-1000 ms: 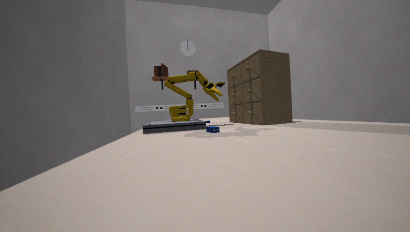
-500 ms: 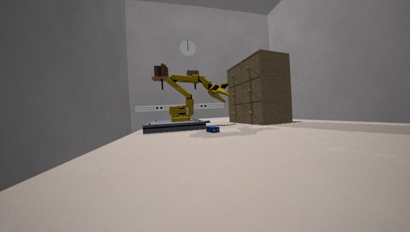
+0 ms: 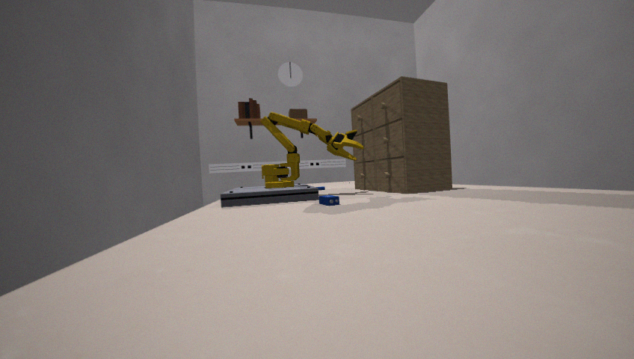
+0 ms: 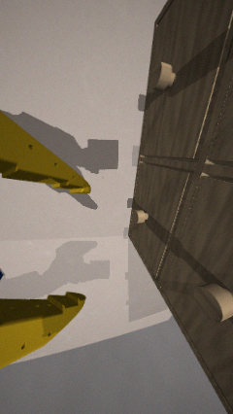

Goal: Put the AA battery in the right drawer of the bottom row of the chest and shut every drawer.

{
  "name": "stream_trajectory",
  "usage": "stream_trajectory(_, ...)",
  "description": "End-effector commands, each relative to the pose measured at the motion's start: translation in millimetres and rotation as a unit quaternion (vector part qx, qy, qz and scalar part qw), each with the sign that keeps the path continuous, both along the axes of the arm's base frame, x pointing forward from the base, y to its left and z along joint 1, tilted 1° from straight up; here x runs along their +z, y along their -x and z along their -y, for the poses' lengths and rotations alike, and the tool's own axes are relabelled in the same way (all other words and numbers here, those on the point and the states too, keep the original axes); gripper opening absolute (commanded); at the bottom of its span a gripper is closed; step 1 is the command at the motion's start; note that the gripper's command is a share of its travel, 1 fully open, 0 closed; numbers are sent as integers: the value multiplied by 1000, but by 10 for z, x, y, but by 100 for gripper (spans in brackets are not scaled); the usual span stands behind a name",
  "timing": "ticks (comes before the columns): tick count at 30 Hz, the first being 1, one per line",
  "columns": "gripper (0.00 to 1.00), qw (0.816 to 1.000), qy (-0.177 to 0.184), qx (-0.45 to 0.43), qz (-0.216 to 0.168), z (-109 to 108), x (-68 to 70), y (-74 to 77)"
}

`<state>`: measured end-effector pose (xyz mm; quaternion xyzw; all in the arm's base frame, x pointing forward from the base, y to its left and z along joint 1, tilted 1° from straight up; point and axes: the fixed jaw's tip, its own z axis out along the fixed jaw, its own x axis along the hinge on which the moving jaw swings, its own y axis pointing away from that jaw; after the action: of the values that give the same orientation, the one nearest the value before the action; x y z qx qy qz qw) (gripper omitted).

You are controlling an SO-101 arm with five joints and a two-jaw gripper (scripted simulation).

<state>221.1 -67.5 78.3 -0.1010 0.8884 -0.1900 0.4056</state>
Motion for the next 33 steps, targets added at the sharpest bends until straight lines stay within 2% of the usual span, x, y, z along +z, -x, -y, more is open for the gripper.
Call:
stream_trajectory(1, 37, 1000, 27, 4, 10, 71, -58, -23)
stream_trajectory(6, 36, 998, 64, 10, 26, 150, -78, -49)
stream_trajectory(8, 36, 998, 64, 10, 26, 150, -78, -49)
stream_trajectory(23, 31, 981, 182, 19, 62, 369, -103, -41)
stream_trajectory(25, 31, 981, 182, 19, 62, 369, -103, -41)
stream_trajectory(30, 29, 972, 222, 19, 70, 432, -98, -13)
stream_trajectory(33, 28, 972, 222, 19, 70, 432, -98, -13)
